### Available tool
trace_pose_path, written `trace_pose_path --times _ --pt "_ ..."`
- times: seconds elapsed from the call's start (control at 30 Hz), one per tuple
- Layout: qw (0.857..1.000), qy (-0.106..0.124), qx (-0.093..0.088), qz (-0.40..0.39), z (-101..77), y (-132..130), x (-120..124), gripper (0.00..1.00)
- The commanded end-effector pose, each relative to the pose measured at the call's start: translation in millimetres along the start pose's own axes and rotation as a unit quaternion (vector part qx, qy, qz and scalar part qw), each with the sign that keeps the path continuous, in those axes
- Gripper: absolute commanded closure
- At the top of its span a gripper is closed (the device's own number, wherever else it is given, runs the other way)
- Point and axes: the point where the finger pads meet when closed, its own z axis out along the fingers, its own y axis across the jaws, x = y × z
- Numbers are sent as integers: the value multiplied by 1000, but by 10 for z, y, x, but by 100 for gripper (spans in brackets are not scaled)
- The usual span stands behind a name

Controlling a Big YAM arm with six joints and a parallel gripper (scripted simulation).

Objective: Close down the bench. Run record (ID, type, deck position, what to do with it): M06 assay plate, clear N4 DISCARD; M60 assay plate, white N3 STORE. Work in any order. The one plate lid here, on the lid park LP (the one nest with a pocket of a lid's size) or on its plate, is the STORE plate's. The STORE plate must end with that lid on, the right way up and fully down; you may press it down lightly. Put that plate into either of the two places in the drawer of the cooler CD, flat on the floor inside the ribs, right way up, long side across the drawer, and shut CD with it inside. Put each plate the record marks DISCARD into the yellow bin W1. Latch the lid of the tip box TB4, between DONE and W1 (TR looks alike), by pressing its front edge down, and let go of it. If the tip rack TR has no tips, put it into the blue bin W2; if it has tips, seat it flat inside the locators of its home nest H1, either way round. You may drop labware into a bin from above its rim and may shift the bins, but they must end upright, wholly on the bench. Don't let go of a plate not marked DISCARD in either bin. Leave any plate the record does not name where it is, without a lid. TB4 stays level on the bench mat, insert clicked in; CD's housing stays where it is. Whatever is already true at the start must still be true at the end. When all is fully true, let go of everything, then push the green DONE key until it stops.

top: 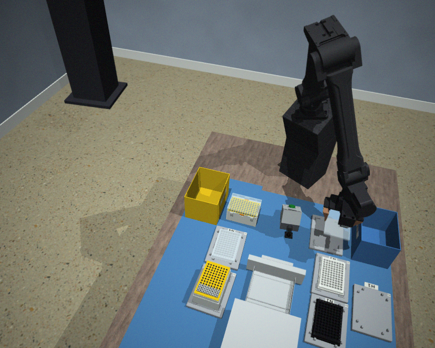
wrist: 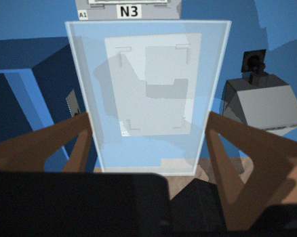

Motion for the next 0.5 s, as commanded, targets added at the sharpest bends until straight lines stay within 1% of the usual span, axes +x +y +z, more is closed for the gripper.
trace_pose_path --times 0.0,0.23,0.47 --pt "1000 -8 -3 1 -38 8 -225 100" --pt "1000 0 1 -3 24 34 -347 100" --pt "1000 0 1 -3 22 59 -487 100"
